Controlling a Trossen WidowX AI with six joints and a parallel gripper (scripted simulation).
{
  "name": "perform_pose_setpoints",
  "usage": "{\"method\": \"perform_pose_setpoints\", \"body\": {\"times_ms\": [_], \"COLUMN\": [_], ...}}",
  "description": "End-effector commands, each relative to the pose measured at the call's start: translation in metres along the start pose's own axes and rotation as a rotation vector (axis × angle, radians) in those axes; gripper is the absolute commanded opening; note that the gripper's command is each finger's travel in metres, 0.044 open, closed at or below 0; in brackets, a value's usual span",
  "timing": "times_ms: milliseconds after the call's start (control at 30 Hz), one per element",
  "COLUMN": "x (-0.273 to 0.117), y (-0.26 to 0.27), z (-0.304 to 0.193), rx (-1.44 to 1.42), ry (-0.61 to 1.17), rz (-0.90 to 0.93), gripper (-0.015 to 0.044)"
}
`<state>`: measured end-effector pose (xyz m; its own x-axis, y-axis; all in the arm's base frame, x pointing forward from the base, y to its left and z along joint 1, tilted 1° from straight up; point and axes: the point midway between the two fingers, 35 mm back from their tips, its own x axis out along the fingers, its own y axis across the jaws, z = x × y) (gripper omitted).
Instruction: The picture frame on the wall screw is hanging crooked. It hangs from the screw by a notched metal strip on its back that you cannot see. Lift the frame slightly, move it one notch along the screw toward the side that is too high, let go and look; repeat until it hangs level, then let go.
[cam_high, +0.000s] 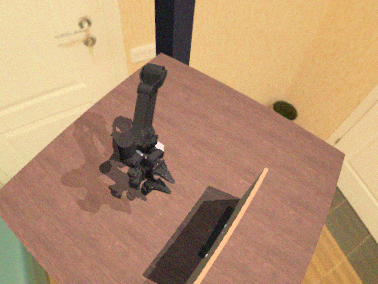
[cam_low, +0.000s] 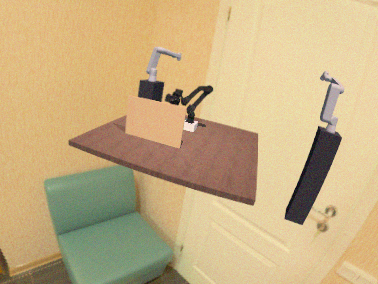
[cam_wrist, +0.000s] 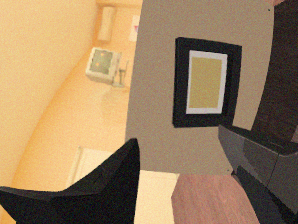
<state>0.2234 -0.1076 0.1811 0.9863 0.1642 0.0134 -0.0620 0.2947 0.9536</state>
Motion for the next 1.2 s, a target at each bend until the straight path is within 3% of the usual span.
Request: {"method": "perform_pose_setpoints", "body": {"times_ms": [0, 133, 500, 1167], "x": [0.0, 0.004, 0.068, 0.085], "y": [-0.001, -0.002, -0.037, -0.038], "z": [-0.001, 0.001, -0.005, 0.002], "rx": [0.002, 0.01, 0.167, 0.168], "ry": [0.005, 0.0, 0.004, 0.004], "rz": [0.0, 0.001, 0.006, 0.007], "gripper": [0.026, 0.026, 0.026, 0.026]}}
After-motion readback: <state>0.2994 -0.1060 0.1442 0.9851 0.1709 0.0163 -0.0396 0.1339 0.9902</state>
